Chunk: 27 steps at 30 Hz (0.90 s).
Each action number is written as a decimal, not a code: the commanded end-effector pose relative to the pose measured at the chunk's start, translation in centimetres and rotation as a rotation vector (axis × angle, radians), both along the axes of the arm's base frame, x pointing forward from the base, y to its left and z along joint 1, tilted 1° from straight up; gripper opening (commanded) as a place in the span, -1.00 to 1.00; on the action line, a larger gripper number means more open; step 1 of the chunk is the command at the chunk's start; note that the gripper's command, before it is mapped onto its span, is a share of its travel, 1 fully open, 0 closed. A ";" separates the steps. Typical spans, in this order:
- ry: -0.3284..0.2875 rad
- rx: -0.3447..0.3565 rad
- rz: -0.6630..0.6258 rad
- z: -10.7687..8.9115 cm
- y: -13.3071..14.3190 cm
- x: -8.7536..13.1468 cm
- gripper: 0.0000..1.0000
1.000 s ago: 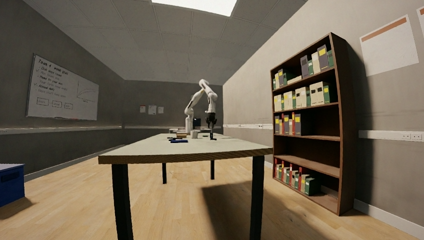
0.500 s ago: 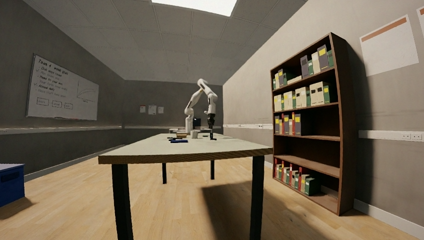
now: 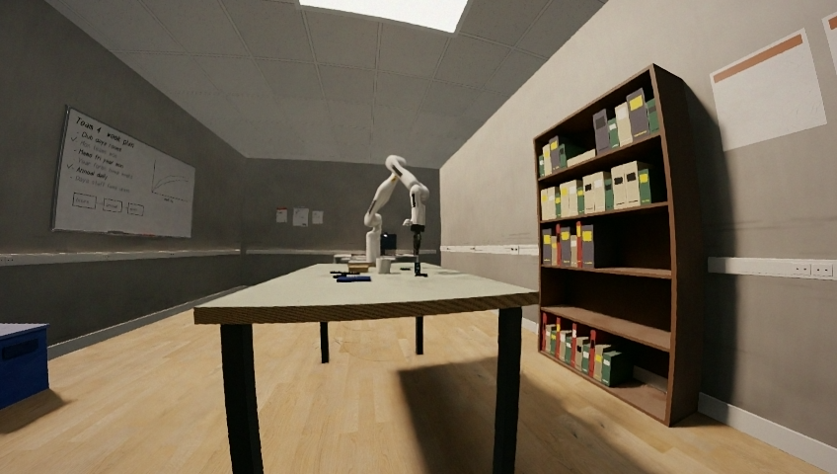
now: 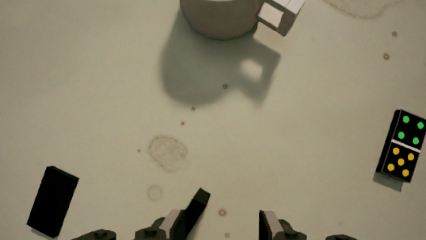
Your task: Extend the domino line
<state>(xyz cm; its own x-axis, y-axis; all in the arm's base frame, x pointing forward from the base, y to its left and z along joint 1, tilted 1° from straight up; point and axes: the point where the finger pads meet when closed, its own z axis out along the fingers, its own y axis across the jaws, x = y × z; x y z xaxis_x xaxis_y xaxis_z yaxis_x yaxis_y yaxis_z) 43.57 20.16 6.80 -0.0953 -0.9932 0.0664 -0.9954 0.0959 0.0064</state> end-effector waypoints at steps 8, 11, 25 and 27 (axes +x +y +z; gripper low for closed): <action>0.031 0.032 0.409 0.1 0.1 0.6 -0.03; 0.033 0.034 0.442 0.1 0.1 0.7 -0.03; 0.037 0.058 0.813 0.5 0.1 1.5 -0.03; 0.037 0.058 0.813 0.5 0.1 1.5 -0.03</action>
<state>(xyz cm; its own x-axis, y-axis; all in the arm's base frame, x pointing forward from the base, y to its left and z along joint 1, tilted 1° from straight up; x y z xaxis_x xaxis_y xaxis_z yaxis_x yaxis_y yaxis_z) 45.02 20.25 7.22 0.6458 -0.7635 0.0056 -0.7633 -0.6455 0.0255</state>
